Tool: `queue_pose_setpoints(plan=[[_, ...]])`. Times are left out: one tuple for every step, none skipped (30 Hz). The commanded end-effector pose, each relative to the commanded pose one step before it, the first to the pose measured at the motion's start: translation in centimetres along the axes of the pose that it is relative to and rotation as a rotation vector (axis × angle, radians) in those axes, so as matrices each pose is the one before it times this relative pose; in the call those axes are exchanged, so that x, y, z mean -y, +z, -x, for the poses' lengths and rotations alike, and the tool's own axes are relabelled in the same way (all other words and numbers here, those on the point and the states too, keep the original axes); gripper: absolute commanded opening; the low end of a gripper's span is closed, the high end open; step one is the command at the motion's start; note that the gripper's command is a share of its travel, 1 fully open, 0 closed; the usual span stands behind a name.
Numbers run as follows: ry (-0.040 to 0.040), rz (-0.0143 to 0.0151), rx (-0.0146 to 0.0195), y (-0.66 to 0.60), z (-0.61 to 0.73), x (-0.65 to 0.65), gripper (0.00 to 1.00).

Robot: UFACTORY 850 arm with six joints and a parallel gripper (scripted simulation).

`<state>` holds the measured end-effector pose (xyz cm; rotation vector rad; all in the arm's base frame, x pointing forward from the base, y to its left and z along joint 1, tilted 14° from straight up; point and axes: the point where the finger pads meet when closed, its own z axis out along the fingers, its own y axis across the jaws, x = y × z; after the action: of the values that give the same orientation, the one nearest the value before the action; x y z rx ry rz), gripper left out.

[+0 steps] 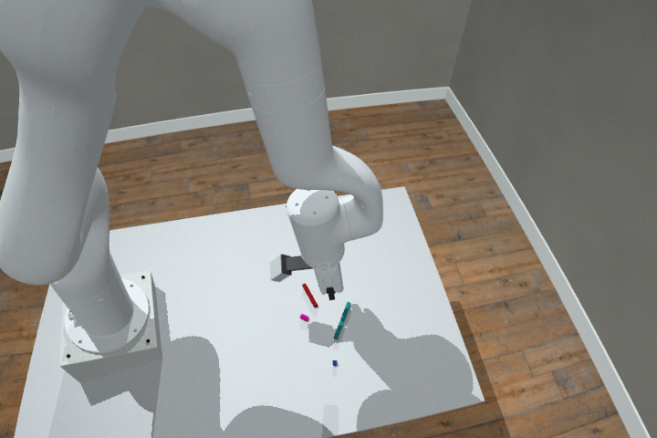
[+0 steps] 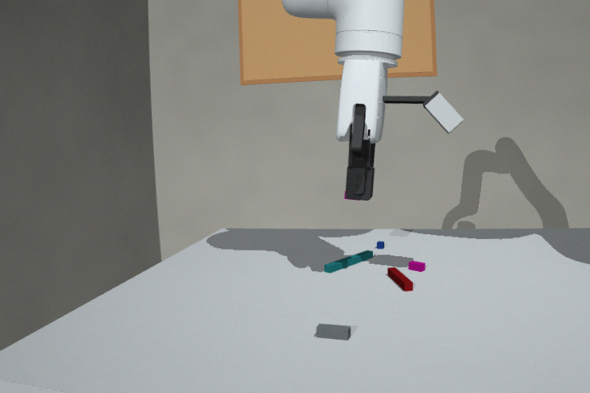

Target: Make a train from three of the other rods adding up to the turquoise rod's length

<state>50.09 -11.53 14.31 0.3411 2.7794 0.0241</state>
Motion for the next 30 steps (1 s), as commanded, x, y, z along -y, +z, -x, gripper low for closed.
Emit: queue_pose_setpoints(plan=[[0.00184, -0.00394, -0.09101, -0.123, 0.129, -0.004, 0.04], [0.00000, 0.00000, 0.00000, 0.000, 0.000, 0.000, 0.04], [0.00000, 0.00000, 0.00000, 0.000, 0.000, 0.000, 0.04], [0.00000, 0.00000, 0.00000, 0.000, 0.000, 0.000, 0.04], [0.00000, 0.00000, 0.00000, 0.000, 0.000, 0.000, 0.04], [0.00000, 0.00000, 0.00000, 0.000, 0.000, 0.000, 0.04], [0.00000, 0.00000, 0.00000, 0.000, 0.000, 0.000, 0.04], [0.00013, 0.00000, 0.00000, 0.000, 0.000, 0.001, 0.04], [0.00091, 0.00000, -0.00001, 0.000, 0.001, 0.004, 0.04], [0.00239, -0.00001, -0.00002, 0.000, 0.002, 0.011, 0.04], [0.00450, -0.00002, -0.00003, 0.001, 0.005, 0.020, 0.04], [0.00718, -0.00004, -0.00005, 0.001, 0.007, 0.033, 0.04], [0.01034, -0.00006, -0.00007, 0.001, 0.011, 0.047, 0.04], [0.01393, -0.00008, -0.00009, 0.002, 0.015, 0.063, 0.04], [0.01787, -0.00010, -0.00011, 0.002, 0.021, 0.080, 0.04], [0.02211, -0.00012, -0.00013, 0.003, 0.027, 0.099, 0.04], [0.02660, -0.00015, -0.00015, 0.004, 0.035, 0.119, 0.04], [0.03126, -0.00017, -0.00017, 0.004, 0.045, 0.138, 0.04], [0.00000, 0.00000, 0.00000, 0.000, 0.000, 0.000, 0.04], [0.00000, 0.00000, 0.00000, 0.000, 0.000, 0.000, 0.04], [0.03605, -0.00020, -0.00019, 0.005, 0.056, 0.158, 0.04], [0.04092, -0.00023, -0.00020, 0.005, 0.070, 0.177, 0.04], [0.04582, -0.00026, -0.00021, 0.006, 0.086, 0.196, 0.04], [0.03161, -0.00018, -0.00014, 0.004, 0.065, 0.132, 0.04], [0.02575, -0.00014, -0.00011, 0.003, 0.056, 0.106, 0.04], [0.03046, -0.00017, -0.00012, 0.003, 0.069, 0.124, 0.04], [0.03139, -0.00017, -0.00012, 0.003, 0.075, 0.126, 0.04], [0.03093, -0.00017, -0.00011, 0.003, 0.077, 0.122, 0.04], [0.03059, -0.00017, -0.00010, 0.003, 0.080, 0.118, 0.04], [0.03048, -0.00016, -0.00009, 0.003, 0.083, 0.116, 0.04]])
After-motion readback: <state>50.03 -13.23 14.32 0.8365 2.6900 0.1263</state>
